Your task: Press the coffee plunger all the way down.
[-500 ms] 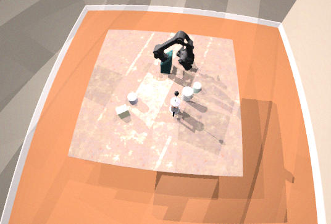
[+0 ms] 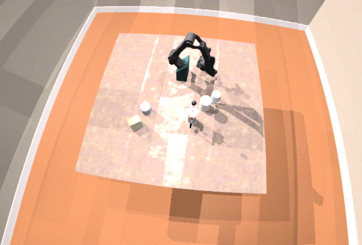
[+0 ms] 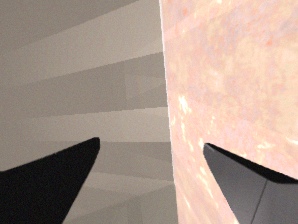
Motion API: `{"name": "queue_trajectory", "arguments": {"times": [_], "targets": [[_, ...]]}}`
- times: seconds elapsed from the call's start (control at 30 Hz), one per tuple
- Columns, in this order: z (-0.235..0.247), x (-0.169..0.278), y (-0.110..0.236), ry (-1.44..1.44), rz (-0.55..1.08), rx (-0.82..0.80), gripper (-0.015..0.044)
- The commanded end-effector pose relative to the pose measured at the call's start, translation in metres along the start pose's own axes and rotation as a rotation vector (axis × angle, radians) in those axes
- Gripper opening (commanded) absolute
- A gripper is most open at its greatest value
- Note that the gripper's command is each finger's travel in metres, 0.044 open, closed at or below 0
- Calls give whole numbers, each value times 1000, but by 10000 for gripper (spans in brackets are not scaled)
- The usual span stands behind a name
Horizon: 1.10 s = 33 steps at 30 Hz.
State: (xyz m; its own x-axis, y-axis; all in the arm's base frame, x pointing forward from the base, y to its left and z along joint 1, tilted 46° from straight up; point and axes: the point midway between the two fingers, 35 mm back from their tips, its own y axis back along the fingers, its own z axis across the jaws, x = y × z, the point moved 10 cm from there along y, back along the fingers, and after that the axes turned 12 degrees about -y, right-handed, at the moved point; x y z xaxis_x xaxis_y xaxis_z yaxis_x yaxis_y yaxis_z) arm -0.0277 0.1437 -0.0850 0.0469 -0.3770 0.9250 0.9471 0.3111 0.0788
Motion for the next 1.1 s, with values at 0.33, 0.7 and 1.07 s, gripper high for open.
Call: {"name": "queue_trajectory", "arguments": {"times": [0.33,0.7,1.07], "targets": [[43,-9,81,322,-438,570,440],[81,17,170,290,-1024,936,440],[109,91,254,-10,-1673,1137,440]]}}
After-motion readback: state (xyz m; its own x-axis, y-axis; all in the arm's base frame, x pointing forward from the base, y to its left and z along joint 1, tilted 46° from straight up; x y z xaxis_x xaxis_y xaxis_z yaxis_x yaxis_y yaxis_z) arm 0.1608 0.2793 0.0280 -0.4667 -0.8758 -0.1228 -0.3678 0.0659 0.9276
